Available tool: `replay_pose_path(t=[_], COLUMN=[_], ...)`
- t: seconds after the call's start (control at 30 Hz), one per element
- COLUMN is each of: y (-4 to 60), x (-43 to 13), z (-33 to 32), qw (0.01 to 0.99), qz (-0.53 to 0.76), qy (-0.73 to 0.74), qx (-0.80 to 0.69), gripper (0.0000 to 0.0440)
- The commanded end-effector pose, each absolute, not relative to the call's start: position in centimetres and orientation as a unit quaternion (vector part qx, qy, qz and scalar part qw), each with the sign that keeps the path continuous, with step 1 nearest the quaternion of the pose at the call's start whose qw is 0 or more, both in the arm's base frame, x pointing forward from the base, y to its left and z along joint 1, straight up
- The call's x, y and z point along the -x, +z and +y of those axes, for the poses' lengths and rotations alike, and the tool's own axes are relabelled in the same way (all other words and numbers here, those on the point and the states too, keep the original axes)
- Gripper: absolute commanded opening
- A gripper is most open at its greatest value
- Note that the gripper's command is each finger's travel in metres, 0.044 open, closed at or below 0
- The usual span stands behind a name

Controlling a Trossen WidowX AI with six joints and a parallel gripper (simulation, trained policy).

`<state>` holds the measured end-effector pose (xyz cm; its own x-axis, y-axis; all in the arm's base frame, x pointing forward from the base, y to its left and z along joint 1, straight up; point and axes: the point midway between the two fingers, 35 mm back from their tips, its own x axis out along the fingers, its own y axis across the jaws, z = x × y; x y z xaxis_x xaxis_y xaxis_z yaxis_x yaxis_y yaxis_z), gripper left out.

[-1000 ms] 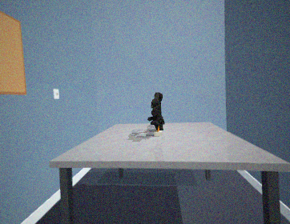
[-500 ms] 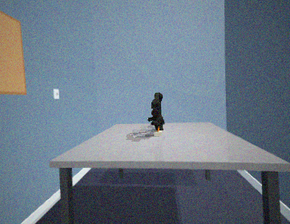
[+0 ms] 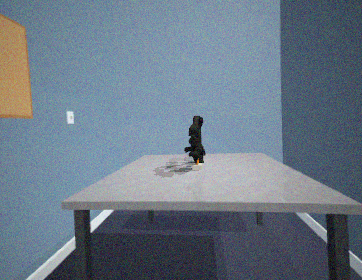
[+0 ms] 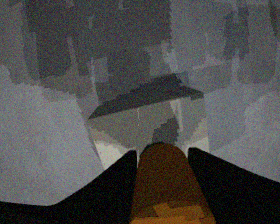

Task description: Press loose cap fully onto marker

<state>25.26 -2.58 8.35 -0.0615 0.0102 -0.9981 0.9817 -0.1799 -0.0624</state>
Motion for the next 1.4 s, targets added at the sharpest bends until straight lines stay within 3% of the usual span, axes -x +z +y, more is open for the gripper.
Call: replay_pose_path(t=[0.0, 0.73, 0.87, 1.17, 1.37], y=[7.7, 8.2, 8.2, 9.0, 10.4], x=[-25.5, -25.8, -25.1, -24.7, -25.1], z=[-4.3, -4.7, -4.4, -4.2, -4.3], qw=[0.452, 0.477, 0.473, 0.49, 0.504], qz=[0.447, 0.45, 0.457, 0.451, 0.434], qy=[-0.572, -0.551, -0.552, -0.54, -0.529], qx=[-0.518, -0.516, -0.514, -0.515, -0.527], gripper=[0.0106, 0.0149, 0.0206, 0.0433, 0.044])
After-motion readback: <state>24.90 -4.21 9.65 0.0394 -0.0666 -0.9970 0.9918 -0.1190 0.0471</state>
